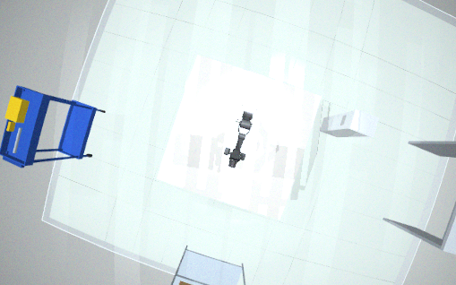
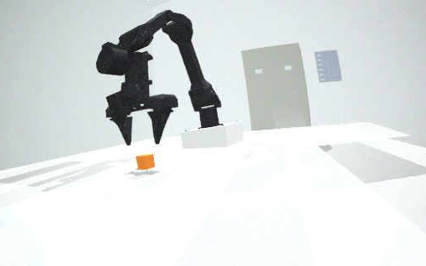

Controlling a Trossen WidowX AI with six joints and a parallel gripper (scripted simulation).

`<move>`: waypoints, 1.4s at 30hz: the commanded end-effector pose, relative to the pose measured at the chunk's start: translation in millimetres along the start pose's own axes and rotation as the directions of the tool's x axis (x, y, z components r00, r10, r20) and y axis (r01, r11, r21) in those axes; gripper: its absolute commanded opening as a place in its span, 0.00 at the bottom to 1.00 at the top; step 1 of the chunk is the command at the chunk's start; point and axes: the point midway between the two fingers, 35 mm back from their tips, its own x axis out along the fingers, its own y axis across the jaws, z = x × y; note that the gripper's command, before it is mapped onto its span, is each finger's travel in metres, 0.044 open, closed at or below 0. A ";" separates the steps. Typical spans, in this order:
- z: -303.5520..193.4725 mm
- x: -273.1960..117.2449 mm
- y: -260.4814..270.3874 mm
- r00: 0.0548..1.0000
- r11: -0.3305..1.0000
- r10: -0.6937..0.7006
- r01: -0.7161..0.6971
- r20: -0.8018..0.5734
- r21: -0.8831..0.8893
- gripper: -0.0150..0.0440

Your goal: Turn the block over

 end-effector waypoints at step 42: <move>-2.6 40.7 1.1 1.000 1.000 0.005 -0.005 -0.014 -0.002 0.41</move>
